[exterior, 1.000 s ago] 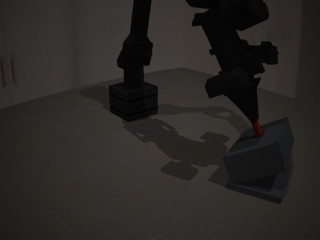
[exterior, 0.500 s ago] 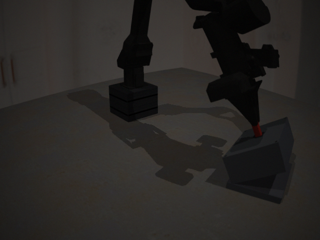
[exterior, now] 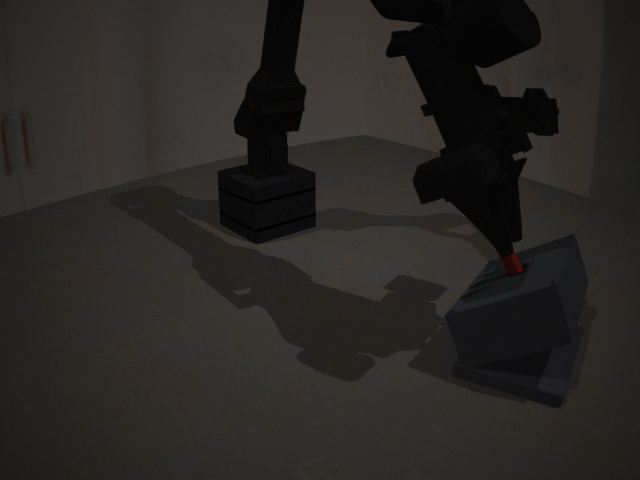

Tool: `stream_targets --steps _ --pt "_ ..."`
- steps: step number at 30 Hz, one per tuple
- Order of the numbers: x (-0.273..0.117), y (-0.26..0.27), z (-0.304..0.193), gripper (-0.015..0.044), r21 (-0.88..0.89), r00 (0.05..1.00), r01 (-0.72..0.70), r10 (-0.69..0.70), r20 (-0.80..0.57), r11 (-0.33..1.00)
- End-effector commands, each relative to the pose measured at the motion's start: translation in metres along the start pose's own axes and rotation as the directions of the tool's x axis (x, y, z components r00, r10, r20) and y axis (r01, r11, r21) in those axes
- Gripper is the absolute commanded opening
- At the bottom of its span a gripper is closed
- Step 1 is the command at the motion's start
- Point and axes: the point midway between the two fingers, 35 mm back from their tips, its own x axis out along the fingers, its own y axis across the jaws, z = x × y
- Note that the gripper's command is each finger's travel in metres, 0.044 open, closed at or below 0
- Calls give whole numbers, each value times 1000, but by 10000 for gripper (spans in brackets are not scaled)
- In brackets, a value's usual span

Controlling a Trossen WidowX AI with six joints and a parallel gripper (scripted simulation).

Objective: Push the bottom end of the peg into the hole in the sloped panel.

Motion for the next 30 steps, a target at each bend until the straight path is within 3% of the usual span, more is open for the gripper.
stream_targets --steps 1,7,30 --pt "0 0 0 289 0 1000 1 -1 0 1000" --pt "-4 0 0 440 0 1000 1 -1 -1 1000" --pt "-47 -2 0 440 5 1000 3 -3 -8 1000"
